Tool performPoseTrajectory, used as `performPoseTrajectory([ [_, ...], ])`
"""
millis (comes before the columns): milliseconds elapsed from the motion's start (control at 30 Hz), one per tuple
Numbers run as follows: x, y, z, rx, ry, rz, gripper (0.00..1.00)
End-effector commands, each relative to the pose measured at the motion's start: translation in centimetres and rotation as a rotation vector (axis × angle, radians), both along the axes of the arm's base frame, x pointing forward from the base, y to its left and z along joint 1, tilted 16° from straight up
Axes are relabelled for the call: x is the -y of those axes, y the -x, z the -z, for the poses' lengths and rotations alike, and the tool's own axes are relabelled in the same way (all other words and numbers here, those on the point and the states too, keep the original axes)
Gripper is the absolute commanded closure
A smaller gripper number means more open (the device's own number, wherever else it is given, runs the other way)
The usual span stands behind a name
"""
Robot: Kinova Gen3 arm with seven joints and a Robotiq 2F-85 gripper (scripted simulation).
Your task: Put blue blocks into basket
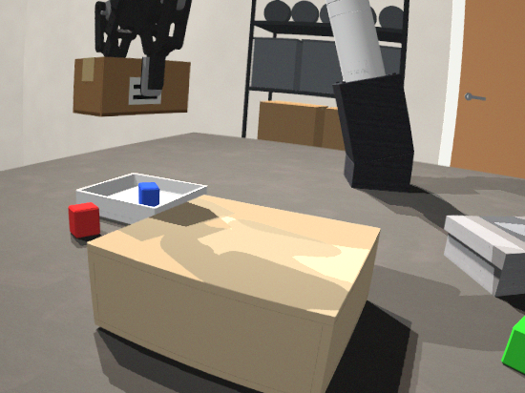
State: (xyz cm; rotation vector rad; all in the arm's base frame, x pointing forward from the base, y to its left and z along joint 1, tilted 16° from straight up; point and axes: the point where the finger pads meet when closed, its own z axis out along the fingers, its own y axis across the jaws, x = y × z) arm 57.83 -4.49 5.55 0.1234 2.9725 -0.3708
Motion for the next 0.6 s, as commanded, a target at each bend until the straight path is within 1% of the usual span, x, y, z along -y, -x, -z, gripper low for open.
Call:
performPoseTrajectory([
  [0,0.0,-0.04,-0.1,0.002,-0.001,-0.001,0.33],
  [567,0.04,-0.06,0.05,0.002,-0.001,-0.001,0.33],
])
